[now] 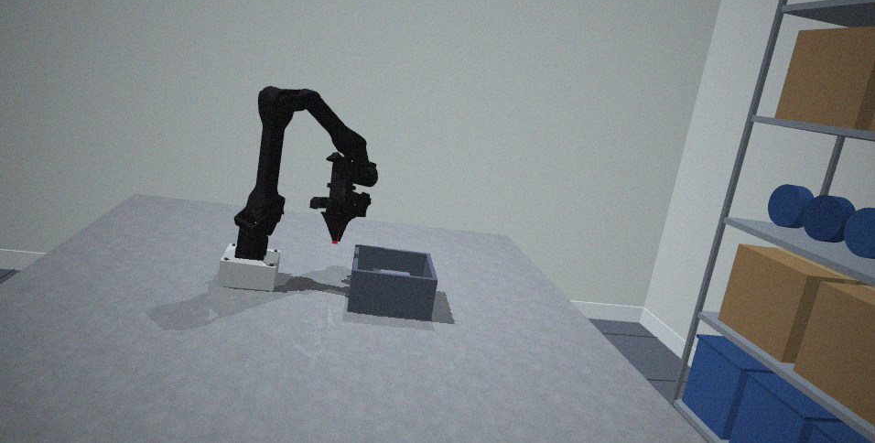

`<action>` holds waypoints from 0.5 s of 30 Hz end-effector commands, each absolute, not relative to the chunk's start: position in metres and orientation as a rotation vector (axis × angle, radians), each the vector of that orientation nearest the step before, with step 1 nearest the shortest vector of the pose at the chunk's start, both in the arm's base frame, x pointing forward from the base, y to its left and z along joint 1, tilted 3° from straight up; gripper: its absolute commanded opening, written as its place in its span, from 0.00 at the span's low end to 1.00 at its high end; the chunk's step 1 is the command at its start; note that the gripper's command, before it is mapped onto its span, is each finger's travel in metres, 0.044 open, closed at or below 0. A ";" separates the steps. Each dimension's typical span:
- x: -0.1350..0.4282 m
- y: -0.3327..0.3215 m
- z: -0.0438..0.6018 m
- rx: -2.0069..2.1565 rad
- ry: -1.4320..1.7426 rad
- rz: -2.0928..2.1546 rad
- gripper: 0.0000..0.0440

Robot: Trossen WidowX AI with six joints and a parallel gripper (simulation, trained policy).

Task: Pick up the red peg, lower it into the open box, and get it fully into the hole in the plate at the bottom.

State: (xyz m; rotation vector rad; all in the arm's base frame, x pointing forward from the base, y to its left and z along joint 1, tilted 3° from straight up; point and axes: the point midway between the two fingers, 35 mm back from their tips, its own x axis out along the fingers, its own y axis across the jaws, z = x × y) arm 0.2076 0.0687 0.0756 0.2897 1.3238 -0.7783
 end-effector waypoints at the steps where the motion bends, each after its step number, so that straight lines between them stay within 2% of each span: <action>1: 0.221 0.061 0.102 0.321 1.262 -0.786 0.00; 15: 0.257 0.015 0.130 0.448 1.134 -0.910 0.00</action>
